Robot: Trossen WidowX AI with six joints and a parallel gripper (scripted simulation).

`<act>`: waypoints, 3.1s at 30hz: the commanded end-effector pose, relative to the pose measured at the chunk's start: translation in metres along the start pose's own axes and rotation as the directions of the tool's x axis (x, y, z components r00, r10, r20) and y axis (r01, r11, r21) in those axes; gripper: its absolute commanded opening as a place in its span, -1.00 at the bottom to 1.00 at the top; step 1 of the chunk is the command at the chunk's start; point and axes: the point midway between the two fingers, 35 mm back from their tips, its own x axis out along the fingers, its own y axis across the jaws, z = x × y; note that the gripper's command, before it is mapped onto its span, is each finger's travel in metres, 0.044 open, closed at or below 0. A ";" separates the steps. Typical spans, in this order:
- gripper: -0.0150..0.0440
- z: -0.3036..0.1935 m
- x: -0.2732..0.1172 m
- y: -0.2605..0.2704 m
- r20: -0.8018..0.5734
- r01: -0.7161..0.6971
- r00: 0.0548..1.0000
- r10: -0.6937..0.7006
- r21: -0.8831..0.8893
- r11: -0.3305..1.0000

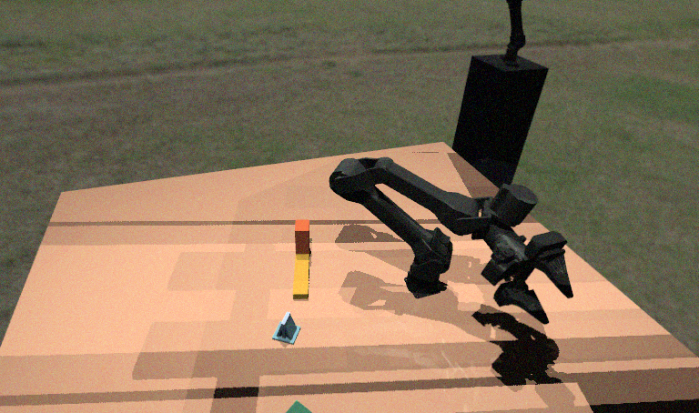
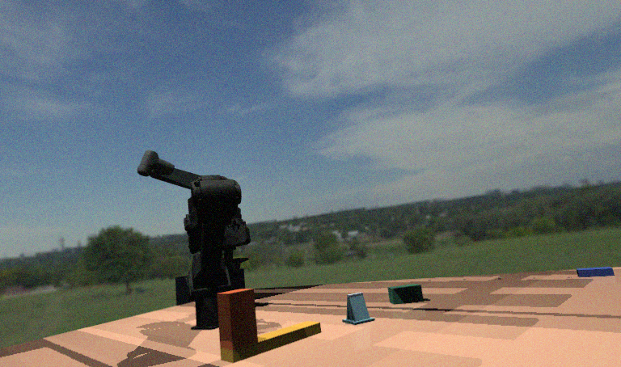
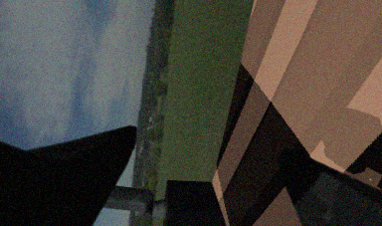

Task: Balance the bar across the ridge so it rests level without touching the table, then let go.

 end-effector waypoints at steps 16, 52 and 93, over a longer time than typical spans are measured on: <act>0.58 0.036 0.020 0.007 0.162 0.123 0.984 -0.081 -0.266 0.956; 0.58 0.148 0.038 0.011 0.506 0.600 0.797 -0.329 -0.604 0.524; 0.58 0.277 -0.013 0.003 0.673 0.811 0.429 -0.602 -0.580 -0.071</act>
